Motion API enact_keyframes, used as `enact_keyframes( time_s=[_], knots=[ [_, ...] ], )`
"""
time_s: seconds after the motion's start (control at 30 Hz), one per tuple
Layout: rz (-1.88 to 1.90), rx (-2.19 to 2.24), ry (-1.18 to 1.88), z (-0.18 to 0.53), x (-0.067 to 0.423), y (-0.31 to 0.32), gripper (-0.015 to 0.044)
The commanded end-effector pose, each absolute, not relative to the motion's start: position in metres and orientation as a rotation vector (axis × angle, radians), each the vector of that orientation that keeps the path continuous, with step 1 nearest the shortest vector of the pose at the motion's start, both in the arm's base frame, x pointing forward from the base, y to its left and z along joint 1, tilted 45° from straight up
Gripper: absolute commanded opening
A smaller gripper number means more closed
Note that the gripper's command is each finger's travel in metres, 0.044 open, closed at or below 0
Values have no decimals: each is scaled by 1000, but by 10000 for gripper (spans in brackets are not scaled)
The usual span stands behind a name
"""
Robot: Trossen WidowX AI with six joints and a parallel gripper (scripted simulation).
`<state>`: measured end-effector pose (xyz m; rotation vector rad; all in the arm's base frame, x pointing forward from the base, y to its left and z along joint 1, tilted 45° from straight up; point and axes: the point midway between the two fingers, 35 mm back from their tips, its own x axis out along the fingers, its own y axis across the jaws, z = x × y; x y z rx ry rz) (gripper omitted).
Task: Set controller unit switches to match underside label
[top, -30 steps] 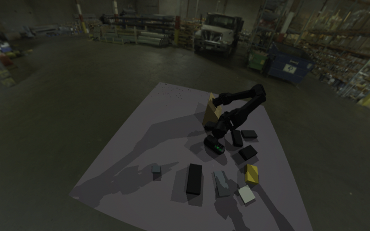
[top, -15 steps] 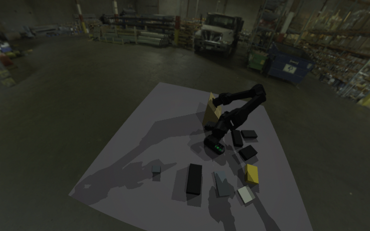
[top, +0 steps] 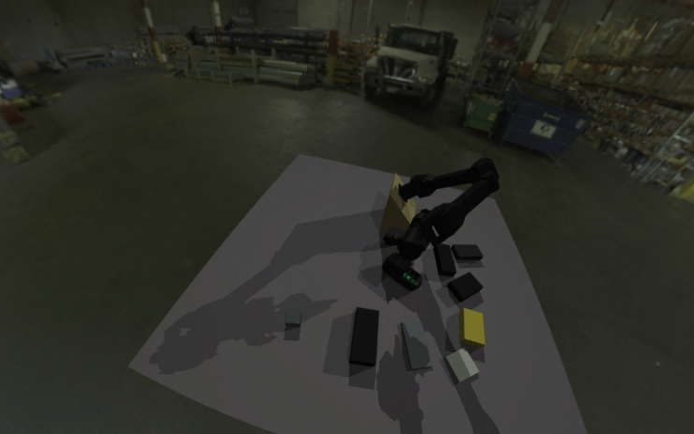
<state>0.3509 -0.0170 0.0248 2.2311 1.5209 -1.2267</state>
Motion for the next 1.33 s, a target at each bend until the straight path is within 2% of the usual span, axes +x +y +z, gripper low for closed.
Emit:
enact_keyframes(
  time_s=[0.0,0.23,0.3,0.53,0.87,1.3],
  knots=[
    [-1227,2231,1522,25,351,-17,263],
    [-1227,2231,1522,25,351,-17,440],
    [-1227,2231,1522,25,351,-17,440],
    [-1228,2230,1521,80,338,-70,256],
    [-1228,2230,1522,82,338,-71,0],
    [-1228,2230,1522,82,338,-71,0]
  ],
)
